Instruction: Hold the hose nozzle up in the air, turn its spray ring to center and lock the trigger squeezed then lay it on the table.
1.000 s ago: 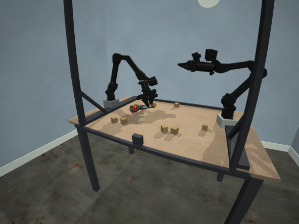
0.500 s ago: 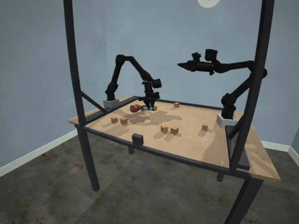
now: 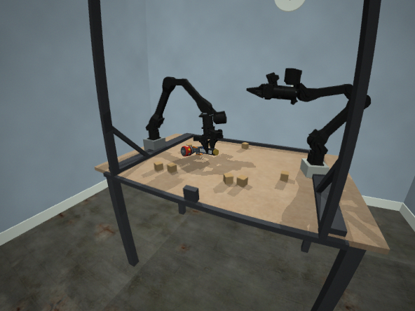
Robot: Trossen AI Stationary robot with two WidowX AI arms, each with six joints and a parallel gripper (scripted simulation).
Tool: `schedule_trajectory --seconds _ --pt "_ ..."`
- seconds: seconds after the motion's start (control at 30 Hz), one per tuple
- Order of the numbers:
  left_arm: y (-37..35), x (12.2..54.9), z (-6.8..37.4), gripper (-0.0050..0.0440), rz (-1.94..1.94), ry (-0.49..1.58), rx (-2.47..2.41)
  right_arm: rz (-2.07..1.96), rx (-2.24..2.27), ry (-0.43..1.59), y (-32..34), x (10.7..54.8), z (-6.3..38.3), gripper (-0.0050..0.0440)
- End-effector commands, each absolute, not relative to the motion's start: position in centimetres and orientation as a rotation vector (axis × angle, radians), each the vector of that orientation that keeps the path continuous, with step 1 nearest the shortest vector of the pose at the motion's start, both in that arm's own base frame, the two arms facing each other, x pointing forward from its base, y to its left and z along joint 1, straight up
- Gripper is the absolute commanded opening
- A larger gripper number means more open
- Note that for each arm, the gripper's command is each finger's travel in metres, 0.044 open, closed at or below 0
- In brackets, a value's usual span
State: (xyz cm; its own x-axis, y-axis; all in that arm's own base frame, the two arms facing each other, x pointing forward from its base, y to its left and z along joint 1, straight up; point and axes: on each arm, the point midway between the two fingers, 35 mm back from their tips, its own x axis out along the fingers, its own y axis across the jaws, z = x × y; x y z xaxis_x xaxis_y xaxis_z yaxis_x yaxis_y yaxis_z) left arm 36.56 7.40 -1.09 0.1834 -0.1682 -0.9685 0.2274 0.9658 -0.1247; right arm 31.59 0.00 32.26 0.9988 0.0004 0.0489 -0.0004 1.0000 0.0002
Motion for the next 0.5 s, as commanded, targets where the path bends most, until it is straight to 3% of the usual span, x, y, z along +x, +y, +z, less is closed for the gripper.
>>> schedule_trajectory --seconds 0.0,0.4,0.43,0.47 --pt "7.4 37.9 -1.0 0.0165 -0.272 1.414 0.072 0.005 0.005 -0.068 0.1 31.5 33.0 0.018" --pt "6.9 38.8 -2.4 0.0165 -0.272 1.592 0.093 0.005 0.005 -0.068 0.1 31.5 33.0 0.018" --pt "6.9 38.5 -2.3 0.0234 -0.275 1.561 0.086 0.005 0.005 -0.068 0.1 31.5 33.0 0.018" --pt "6.9 38.5 -2.3 0.0234 -0.275 1.561 0.086 0.005 0.005 -0.068 0.1 31.5 33.0 0.018"
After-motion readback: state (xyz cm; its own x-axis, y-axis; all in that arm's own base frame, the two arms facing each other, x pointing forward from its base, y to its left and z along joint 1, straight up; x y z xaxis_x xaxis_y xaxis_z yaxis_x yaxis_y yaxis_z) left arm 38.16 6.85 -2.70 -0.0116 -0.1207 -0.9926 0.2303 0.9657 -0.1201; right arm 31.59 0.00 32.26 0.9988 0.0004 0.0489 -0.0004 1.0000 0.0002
